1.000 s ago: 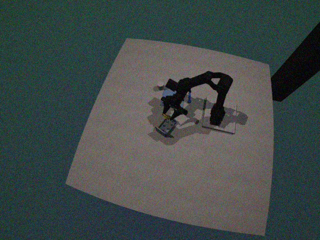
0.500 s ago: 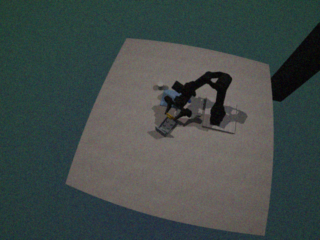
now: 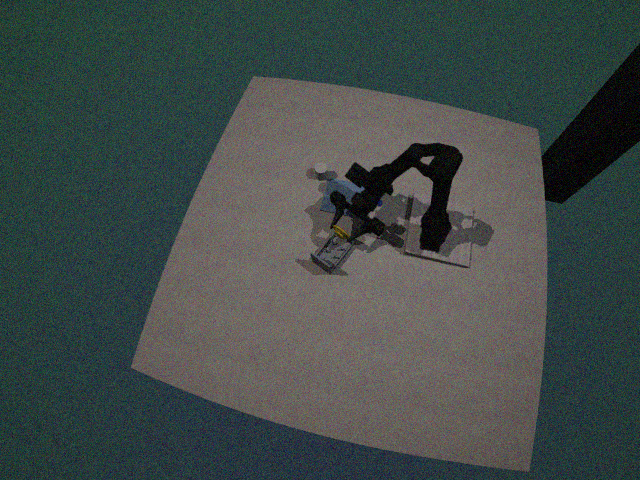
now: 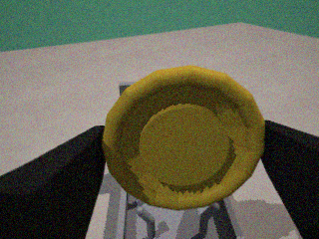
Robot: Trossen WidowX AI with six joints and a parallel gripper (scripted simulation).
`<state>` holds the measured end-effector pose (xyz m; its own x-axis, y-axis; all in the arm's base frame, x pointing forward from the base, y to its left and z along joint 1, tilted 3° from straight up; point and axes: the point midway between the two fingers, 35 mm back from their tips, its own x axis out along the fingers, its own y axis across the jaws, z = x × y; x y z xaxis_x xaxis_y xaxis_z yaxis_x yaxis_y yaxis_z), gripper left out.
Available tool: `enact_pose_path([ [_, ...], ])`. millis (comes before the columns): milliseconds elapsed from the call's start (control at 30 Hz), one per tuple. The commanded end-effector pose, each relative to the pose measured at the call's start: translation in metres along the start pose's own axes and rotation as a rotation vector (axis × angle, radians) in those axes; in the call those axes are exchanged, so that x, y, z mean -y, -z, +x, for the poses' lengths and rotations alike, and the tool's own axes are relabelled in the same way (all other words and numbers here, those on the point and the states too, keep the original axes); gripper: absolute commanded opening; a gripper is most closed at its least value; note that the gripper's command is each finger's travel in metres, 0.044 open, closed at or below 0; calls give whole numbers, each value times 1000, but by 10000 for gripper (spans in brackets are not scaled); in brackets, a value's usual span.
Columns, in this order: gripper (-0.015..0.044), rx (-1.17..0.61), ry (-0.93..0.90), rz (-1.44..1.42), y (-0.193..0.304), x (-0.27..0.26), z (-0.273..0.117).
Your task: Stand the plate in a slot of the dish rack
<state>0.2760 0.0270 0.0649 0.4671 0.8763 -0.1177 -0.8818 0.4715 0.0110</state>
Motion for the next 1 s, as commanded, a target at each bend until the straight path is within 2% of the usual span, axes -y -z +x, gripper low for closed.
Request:
enact_pose_path([
  [0, 0, 3, -3, 15, 8, -1, 3],
  [600, 0, 3, 3, -8, 47, 0, 12],
  [967, 0, 2, 3, -16, 42, 3, 11],
])
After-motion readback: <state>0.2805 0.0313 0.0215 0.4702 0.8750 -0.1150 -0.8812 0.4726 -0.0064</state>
